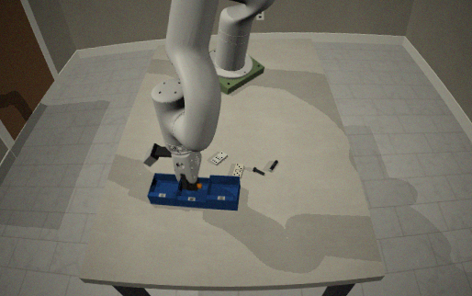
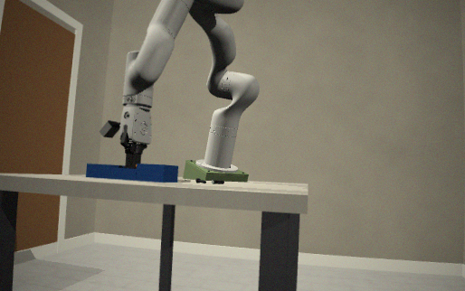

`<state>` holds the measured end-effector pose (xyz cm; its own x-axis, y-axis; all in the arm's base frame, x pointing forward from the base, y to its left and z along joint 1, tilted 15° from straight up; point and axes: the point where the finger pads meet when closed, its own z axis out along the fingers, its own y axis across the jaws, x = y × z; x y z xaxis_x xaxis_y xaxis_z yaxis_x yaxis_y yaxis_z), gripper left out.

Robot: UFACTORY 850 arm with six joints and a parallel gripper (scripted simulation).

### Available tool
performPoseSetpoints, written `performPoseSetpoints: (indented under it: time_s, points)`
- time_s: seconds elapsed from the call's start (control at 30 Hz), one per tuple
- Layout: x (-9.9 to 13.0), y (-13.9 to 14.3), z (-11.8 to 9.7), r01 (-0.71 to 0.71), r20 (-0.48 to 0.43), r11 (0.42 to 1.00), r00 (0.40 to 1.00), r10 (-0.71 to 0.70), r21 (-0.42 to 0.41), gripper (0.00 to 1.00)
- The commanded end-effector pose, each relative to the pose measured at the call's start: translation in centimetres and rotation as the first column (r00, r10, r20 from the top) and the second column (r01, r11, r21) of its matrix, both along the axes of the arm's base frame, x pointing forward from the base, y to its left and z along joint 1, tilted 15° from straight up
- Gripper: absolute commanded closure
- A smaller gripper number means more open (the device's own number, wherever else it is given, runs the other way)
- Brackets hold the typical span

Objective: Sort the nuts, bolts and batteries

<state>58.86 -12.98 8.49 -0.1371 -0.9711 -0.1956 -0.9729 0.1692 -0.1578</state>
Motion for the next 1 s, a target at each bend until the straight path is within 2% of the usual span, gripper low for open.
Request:
performPoseSetpoints:
  time_s: [0.0,0.17,0.77,0.8,0.97]
  points:
    - [0.22,0.07,-0.53,0.0,0.003,1.0,1.0,0.0,0.0,1.0]
    - [0.39,0.25,-1.44,0.0,0.003,1.0,1.0,0.0,0.0,1.0]
    - [0.26,0.41,-1.44,0.0,0.003,1.0,1.0,0.0,0.0,1.0]
    - [0.26,0.41,-1.44,0.0,0.003,1.0,1.0,0.0,0.0,0.72]
    - [0.25,0.41,-1.44,0.0,0.003,1.0,1.0,0.0,0.0,0.72]
